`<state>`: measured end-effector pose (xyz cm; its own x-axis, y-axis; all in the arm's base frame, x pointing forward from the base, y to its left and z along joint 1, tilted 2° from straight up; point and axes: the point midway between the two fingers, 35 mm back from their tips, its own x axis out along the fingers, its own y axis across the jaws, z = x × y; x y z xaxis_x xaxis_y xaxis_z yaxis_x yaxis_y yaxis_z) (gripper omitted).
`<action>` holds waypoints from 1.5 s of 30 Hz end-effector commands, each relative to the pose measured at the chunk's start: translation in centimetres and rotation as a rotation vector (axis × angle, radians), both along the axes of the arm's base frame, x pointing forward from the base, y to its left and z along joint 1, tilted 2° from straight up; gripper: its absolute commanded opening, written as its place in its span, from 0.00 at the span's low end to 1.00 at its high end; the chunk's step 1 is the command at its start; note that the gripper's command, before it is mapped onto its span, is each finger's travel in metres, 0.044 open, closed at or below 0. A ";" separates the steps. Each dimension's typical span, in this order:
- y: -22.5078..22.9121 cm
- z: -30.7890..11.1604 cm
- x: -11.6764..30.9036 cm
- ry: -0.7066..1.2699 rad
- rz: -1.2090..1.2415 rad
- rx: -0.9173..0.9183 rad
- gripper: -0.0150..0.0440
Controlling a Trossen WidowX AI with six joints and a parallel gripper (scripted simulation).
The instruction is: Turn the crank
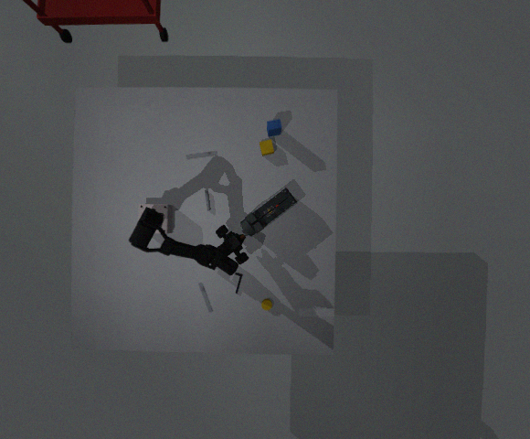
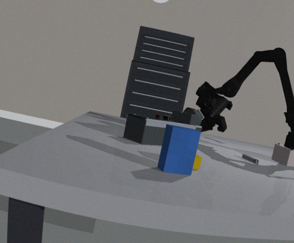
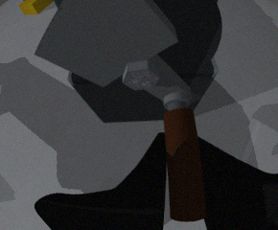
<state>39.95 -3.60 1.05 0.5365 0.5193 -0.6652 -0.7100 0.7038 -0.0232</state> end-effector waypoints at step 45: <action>0.8 -0.8 -0.8 0.024 0.007 0.009 0.25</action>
<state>39.71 -3.35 0.75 0.5354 0.5205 -0.6652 -0.7098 0.7042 -0.0203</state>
